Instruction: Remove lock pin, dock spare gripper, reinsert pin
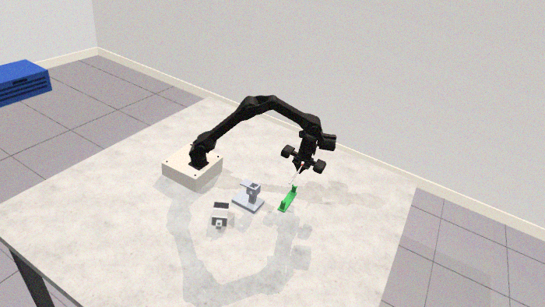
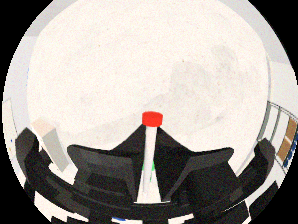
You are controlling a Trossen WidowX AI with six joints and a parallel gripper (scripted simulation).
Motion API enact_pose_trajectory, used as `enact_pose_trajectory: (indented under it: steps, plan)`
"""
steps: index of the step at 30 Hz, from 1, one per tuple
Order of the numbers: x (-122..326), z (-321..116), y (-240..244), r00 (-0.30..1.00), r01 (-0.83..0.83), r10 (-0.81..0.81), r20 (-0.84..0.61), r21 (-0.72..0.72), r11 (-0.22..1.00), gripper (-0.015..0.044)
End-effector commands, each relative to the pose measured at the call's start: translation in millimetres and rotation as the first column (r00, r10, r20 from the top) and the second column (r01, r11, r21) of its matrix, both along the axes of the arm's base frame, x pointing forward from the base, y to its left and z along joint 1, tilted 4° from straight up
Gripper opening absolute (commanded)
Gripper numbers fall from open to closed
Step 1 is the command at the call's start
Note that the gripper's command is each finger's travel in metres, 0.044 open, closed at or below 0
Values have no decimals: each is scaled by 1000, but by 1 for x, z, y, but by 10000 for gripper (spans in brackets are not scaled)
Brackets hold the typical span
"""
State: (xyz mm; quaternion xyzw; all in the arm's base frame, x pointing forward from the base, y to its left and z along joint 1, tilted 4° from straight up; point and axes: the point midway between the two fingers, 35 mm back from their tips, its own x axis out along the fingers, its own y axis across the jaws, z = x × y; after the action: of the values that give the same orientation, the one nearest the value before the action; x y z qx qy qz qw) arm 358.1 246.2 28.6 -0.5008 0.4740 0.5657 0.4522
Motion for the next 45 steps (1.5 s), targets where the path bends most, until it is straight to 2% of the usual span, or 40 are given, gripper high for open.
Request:
enact_pose_trajectory:
  steps: [1, 45]
  plan:
    - [2, -4, 1, 1000, -6, 6, 4, 1, 1000, 0]
    - [2, -65, -2, 1000, -6, 6, -8, -4, 1000, 0]
